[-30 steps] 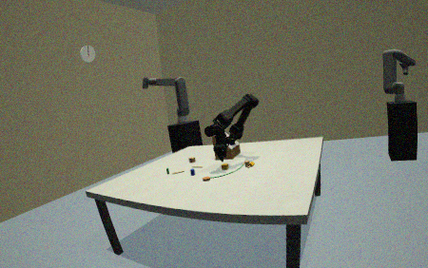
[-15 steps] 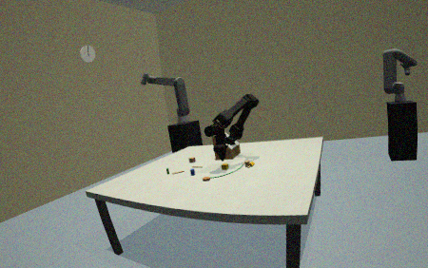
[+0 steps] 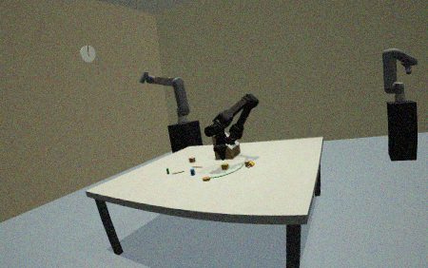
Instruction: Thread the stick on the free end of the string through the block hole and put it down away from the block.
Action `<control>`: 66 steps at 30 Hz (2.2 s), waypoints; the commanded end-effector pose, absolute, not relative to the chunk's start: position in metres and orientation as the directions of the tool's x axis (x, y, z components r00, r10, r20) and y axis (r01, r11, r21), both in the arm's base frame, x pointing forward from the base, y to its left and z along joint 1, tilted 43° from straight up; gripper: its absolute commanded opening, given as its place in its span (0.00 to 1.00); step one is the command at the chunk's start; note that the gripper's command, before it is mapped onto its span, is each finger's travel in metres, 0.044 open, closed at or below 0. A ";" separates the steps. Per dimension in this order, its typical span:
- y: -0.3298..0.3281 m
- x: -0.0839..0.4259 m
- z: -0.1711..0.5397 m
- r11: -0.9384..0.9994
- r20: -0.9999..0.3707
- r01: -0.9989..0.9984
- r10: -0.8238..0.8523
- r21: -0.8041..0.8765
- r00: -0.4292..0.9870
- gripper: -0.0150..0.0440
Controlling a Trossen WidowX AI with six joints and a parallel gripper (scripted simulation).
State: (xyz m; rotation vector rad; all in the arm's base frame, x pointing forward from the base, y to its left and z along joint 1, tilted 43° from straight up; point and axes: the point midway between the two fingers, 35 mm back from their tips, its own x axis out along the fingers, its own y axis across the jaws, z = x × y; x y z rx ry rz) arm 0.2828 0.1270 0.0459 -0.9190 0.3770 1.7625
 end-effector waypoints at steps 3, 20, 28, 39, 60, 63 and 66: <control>0.127 0.283 0.046 -0.387 -0.736 -0.905 0.662 -0.175 -0.141 0.26; 0.127 0.283 0.046 -0.387 -0.736 -0.905 0.662 -0.175 -0.141 0.25; 0.127 0.283 0.046 -0.387 -0.736 -0.905 0.662 -0.175 -0.141 0.57; 0.127 0.283 0.046 -0.387 -0.736 -0.905 0.662 -0.175 -0.141 0.35; 0.146 0.258 0.069 -0.628 -0.738 -0.643 0.660 -0.439 -0.141 0.48; 0.159 0.235 0.085 -0.735 -0.736 -0.313 0.662 -0.601 -0.142 0.61; 0.170 0.209 0.100 -0.732 -0.732 0.061 0.666 -0.678 -0.144 0.74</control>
